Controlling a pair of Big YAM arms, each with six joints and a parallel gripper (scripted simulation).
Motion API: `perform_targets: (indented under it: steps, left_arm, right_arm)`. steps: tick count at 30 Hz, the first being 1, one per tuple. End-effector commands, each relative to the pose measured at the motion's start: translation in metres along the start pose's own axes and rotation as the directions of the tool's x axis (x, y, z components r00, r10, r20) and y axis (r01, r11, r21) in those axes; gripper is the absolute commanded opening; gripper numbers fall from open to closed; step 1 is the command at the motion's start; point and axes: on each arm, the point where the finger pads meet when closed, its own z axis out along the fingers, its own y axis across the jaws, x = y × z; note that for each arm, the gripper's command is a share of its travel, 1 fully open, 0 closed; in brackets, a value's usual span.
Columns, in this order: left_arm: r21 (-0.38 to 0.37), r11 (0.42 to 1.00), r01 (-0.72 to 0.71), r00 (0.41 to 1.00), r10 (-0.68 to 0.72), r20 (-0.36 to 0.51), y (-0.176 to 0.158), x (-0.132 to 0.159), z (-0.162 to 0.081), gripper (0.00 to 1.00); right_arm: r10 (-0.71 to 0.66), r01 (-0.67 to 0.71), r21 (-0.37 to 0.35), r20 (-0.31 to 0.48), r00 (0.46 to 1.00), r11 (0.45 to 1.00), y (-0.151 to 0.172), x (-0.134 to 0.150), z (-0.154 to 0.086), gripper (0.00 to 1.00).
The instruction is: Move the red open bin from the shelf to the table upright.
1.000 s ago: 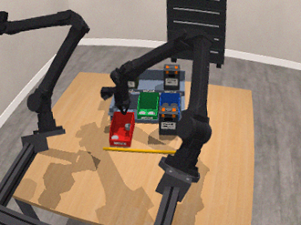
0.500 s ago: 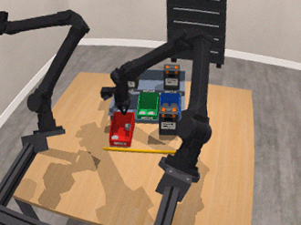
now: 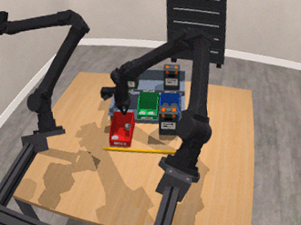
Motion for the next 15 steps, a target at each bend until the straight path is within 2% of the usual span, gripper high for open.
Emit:
perform_targets:
  steps: [1,15]
  left_arm:
    - [-0.008,1.000,0.005,0.999,-0.005,0.051,0.0048,-0.0397,-0.0040,1.00]
    - [-0.008,1.000,0.005,0.999,-0.005,0.051,0.0048,-0.0397,-0.0040,1.00]
  right_arm:
    - [0.014,-0.014,0.028,0.019,1.000,1.000,-0.0155,-0.0063,-0.0031,0.00]
    - [0.021,-0.021,0.026,0.014,1.000,0.999,-0.0152,-0.0049,0.0018,0.00]
